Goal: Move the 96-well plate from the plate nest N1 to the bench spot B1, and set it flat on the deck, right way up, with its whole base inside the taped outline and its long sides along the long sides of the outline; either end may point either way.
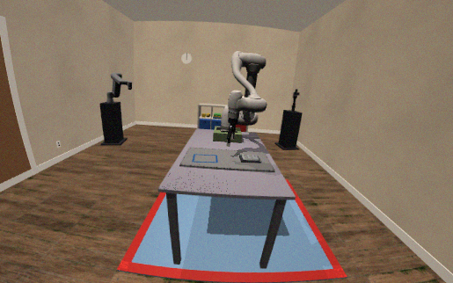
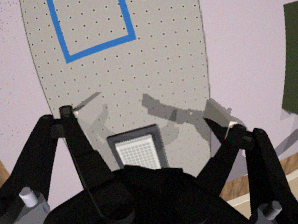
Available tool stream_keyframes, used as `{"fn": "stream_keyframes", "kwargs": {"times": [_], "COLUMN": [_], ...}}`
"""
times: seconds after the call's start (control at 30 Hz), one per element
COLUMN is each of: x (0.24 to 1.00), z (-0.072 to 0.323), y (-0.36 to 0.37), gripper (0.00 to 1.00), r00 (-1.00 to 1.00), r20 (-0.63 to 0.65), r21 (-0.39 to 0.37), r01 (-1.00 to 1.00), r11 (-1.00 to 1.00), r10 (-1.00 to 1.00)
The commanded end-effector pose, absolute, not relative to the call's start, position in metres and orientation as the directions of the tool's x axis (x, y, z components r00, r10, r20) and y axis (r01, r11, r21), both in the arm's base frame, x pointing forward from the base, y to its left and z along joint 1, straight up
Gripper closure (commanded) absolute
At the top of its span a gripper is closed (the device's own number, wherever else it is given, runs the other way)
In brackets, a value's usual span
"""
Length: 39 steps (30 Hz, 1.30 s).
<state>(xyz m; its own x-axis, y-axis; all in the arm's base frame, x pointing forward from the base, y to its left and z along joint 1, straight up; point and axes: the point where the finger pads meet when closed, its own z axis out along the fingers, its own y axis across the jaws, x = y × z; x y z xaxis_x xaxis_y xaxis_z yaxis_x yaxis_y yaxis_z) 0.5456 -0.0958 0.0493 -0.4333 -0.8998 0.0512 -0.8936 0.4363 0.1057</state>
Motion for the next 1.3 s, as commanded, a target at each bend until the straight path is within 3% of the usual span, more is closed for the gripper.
{"fn": "stream_keyframes", "kwargs": {"times": [0.0, 0.8, 0.93, 1.27], "x": [0.555, 0.605, 0.613, 0.63], "z": [0.047, 0.033, 0.03, 0.024], "y": [-0.084, 0.001, 0.019, 0.059], "gripper": [0.0, 0.0, 0.0, 0.0], "r00": [-0.378, -0.236, -0.132, -0.132], "r20": [0.04, 0.015, 0.0, 0.0], "r21": [0.085, 0.033, -0.005, -0.005], "r01": [-0.921, -0.971, -0.991, -0.991], "r11": [0.38, 0.236, 0.132, 0.132], "r10": [-0.925, -0.972, -0.991, -0.991]}}
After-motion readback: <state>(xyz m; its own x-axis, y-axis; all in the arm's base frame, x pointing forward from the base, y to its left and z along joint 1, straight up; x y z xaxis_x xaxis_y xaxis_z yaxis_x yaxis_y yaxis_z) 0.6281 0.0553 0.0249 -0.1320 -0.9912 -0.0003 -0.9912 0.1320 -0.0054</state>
